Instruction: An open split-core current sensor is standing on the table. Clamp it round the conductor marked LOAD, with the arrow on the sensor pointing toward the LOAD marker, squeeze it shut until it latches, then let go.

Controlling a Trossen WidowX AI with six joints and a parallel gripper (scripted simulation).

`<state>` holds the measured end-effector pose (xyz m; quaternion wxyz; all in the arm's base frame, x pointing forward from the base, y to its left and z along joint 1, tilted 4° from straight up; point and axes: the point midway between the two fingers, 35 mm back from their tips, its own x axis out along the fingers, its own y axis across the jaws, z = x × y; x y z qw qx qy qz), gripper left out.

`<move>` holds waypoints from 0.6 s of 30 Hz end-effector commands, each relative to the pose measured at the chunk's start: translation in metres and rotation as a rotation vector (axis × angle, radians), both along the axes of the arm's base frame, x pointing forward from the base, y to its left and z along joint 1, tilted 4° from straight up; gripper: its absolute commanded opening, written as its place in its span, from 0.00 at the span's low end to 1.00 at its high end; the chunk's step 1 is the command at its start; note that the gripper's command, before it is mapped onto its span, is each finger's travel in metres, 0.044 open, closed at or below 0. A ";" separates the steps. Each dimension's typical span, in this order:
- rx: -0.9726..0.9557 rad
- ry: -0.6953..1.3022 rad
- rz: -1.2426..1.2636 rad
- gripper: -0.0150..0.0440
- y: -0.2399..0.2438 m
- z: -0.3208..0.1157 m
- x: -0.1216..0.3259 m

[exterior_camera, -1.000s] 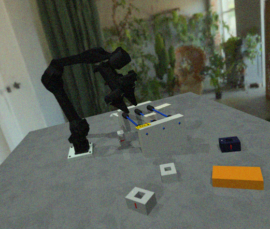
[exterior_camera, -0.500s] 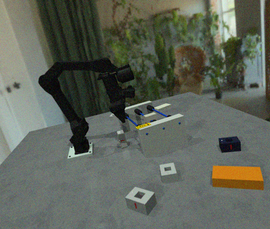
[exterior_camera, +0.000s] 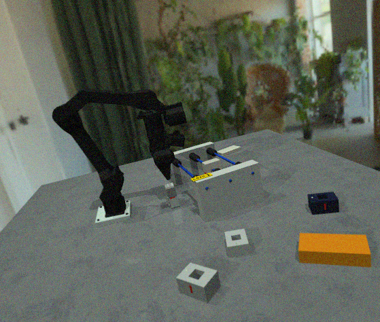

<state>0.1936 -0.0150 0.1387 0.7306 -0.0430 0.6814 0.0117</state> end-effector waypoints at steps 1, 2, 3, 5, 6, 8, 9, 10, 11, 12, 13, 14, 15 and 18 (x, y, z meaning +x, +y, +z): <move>-0.006 0.004 0.007 1.00 -0.001 -0.007 0.000; -0.006 0.004 0.007 1.00 -0.001 -0.009 0.001; -0.006 0.004 0.007 1.00 -0.001 -0.010 0.001; -0.006 0.004 0.007 1.00 -0.001 -0.013 0.001; -0.006 0.004 0.007 1.00 -0.001 -0.015 0.001; -0.006 0.004 0.007 1.00 -0.001 -0.018 0.002; -0.006 0.004 0.007 1.00 -0.001 -0.020 0.002; -0.006 0.004 0.007 1.00 -0.001 -0.022 0.002; -0.006 0.004 0.007 1.00 -0.001 -0.023 0.002; -0.006 0.004 0.007 1.00 -0.001 -0.025 0.002; -0.006 0.004 0.007 1.00 -0.001 -0.026 0.002; -0.006 0.004 0.007 1.00 -0.002 -0.028 0.002; -0.006 0.004 0.007 1.00 -0.002 -0.030 0.002; -0.006 0.004 0.007 1.00 -0.002 -0.035 0.003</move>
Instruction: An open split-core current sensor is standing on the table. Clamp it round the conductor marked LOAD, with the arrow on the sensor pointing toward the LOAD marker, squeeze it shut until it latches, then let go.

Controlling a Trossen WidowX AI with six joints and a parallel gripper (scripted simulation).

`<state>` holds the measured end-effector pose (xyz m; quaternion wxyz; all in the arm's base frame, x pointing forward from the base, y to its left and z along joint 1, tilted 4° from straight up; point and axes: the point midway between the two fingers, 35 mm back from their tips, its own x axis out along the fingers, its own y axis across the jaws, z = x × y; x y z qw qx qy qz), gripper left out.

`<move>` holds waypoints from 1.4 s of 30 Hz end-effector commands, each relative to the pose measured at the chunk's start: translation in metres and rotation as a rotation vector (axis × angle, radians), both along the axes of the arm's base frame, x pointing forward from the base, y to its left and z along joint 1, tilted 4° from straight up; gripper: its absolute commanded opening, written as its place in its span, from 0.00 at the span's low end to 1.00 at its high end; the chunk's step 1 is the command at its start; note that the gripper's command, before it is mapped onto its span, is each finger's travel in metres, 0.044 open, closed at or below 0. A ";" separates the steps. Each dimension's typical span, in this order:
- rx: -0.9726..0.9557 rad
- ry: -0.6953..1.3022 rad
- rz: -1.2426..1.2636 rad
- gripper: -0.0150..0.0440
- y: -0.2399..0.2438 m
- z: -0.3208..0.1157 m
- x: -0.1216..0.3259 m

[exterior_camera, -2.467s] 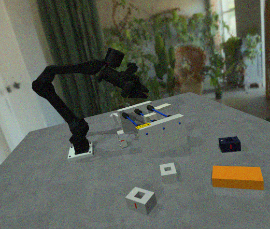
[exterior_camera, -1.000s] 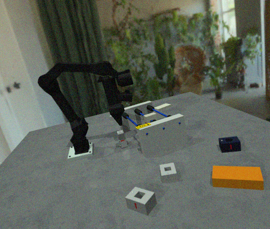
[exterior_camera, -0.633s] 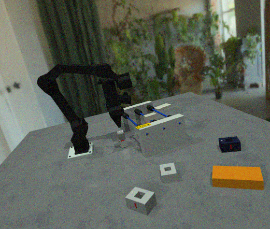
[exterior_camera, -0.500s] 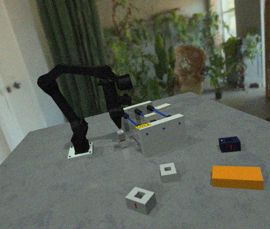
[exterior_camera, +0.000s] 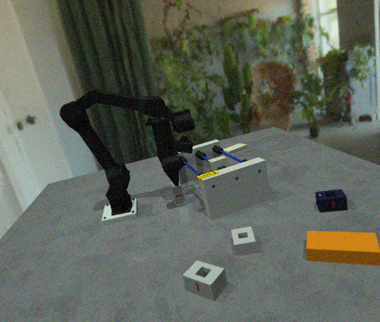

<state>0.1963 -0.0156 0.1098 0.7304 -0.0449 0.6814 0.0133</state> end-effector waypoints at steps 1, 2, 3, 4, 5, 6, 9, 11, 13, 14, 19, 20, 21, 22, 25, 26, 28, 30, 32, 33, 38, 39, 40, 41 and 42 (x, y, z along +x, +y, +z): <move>-0.005 0.004 0.002 1.00 -0.001 -0.007 0.000; -0.005 0.004 0.002 1.00 -0.001 -0.009 0.000; -0.005 0.004 0.002 1.00 -0.001 -0.011 0.000; -0.005 0.004 0.002 1.00 -0.002 -0.012 0.000; -0.005 0.004 0.002 1.00 -0.002 -0.014 0.000; -0.005 0.004 0.002 1.00 -0.002 -0.015 0.000; -0.005 0.004 0.002 1.00 -0.002 -0.020 0.000; -0.005 0.004 0.002 1.00 -0.002 -0.023 -0.001; -0.005 0.004 0.002 1.00 -0.002 -0.024 -0.001; 0.000 0.002 0.000 0.96 -0.001 -0.021 0.000; 0.000 0.002 0.000 0.73 -0.001 -0.021 0.000; 0.000 0.002 0.000 0.72 -0.001 -0.021 0.000; 0.000 0.002 0.000 0.71 -0.001 -0.021 0.000; 0.000 0.002 0.000 0.70 -0.001 -0.021 0.000; 0.000 0.002 0.000 0.67 -0.001 -0.021 0.000; 0.000 0.002 0.000 0.65 -0.001 -0.021 0.000; 0.000 0.002 0.000 0.63 -0.001 -0.021 0.000; 0.000 0.002 0.000 0.61 -0.001 -0.021 0.000; 0.000 0.002 0.000 0.55 -0.001 -0.020 0.000; 0.000 0.002 0.000 0.51 -0.001 -0.019 0.001; -0.001 0.001 0.000 0.29 0.000 -0.005 0.007; -0.001 0.001 0.000 0.25 0.001 -0.002 0.009; -0.001 0.001 0.000 0.25 0.001 0.002 0.010; -0.001 0.001 0.000 0.25 0.001 0.006 0.012; -0.001 0.001 0.000 0.25 0.002 0.009 0.013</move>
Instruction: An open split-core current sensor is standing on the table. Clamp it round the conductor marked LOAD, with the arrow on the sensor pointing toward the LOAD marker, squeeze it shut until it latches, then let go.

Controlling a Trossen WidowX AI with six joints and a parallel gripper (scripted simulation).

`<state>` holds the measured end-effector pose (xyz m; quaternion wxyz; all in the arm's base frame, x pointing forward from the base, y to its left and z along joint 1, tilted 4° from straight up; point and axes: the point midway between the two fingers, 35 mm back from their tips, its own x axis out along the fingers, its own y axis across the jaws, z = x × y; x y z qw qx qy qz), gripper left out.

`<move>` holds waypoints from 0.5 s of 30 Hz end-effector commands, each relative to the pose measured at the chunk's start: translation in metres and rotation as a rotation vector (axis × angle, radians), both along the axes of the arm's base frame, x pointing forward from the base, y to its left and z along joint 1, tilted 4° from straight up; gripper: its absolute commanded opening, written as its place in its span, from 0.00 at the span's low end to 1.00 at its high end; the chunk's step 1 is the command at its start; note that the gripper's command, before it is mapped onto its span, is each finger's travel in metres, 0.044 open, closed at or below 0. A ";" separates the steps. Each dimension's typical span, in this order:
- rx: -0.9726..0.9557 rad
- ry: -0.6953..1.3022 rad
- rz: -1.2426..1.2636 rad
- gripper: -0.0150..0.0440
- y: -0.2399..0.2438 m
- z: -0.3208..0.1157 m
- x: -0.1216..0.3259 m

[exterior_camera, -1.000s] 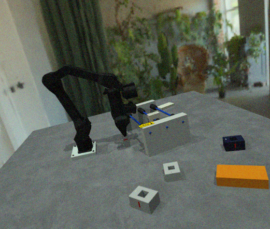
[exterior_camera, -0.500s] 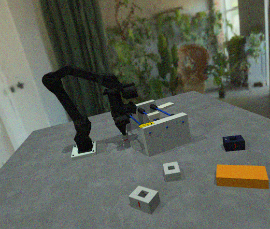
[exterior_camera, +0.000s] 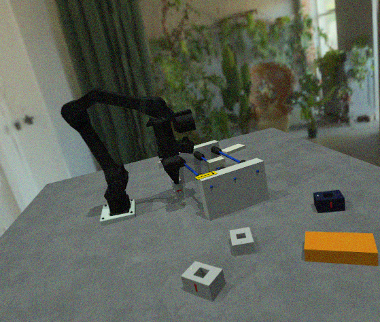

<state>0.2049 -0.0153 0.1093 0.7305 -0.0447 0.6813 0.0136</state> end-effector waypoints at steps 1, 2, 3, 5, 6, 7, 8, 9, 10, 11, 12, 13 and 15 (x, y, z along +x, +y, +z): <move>-0.002 0.001 0.000 0.25 0.002 0.013 0.006; -0.002 0.001 0.000 0.25 0.002 0.017 0.008; -0.002 0.001 0.000 0.25 0.002 0.020 0.009; -0.002 0.001 0.000 0.25 0.003 0.027 0.012; -0.002 0.001 0.000 0.25 0.003 0.031 0.013; -0.003 0.001 0.000 0.25 0.004 0.034 0.014; -0.003 0.001 0.001 0.25 0.004 0.038 0.015; -0.003 0.001 0.001 0.25 0.005 0.042 0.016; -0.003 0.001 0.001 0.25 0.005 0.045 0.017; -0.003 0.001 0.001 0.25 0.005 0.049 0.019; -0.003 0.001 0.001 0.25 0.006 0.052 0.020; -0.003 0.001 0.001 0.25 0.006 0.055 0.021; -0.003 0.001 0.001 0.25 0.007 0.062 0.022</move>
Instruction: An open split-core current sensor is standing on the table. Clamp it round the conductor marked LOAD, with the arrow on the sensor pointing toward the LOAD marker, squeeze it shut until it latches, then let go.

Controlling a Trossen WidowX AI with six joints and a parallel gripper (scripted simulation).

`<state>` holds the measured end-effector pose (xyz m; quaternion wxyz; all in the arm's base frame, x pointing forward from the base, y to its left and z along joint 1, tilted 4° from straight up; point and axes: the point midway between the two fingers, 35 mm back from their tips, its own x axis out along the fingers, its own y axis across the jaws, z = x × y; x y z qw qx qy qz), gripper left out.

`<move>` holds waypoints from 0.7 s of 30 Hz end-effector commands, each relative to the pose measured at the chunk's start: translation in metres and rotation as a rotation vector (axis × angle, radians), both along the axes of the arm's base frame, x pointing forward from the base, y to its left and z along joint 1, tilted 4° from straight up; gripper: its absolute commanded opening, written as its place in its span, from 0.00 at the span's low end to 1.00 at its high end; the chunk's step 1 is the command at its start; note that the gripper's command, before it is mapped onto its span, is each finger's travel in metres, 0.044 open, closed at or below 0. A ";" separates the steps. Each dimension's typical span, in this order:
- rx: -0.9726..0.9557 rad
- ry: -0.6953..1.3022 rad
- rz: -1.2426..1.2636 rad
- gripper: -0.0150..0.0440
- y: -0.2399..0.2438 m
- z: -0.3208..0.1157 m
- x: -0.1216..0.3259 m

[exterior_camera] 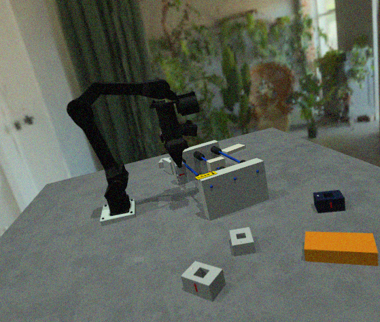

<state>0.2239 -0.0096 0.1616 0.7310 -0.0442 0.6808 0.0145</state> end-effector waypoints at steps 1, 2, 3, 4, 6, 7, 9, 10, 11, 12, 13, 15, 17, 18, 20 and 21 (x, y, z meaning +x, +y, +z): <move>-0.006 0.002 0.000 0.25 0.002 0.014 0.004; -0.006 0.002 0.000 0.25 0.002 0.017 0.005; -0.006 0.002 0.000 0.25 0.003 0.020 0.006; -0.006 0.002 0.000 0.25 0.003 0.024 0.007; -0.006 0.002 0.001 0.25 0.004 0.031 0.008; -0.006 0.002 0.001 0.25 0.004 0.034 0.009; -0.006 0.002 0.001 0.25 0.005 0.041 0.010; -0.006 0.002 0.001 0.25 0.006 0.044 0.010; -0.007 0.002 0.001 0.25 0.006 0.047 0.011; -0.007 0.002 0.001 0.25 0.006 0.048 0.011; -0.007 0.002 0.006 0.25 0.006 0.048 0.011; -0.009 0.004 0.035 0.25 0.006 0.048 0.011; -0.013 0.006 0.085 0.25 0.006 0.048 0.012; -0.015 0.007 0.117 0.25 0.006 0.049 0.012; -0.020 0.010 0.186 0.25 0.007 0.049 0.013; -0.022 0.011 0.221 0.25 0.007 0.049 0.014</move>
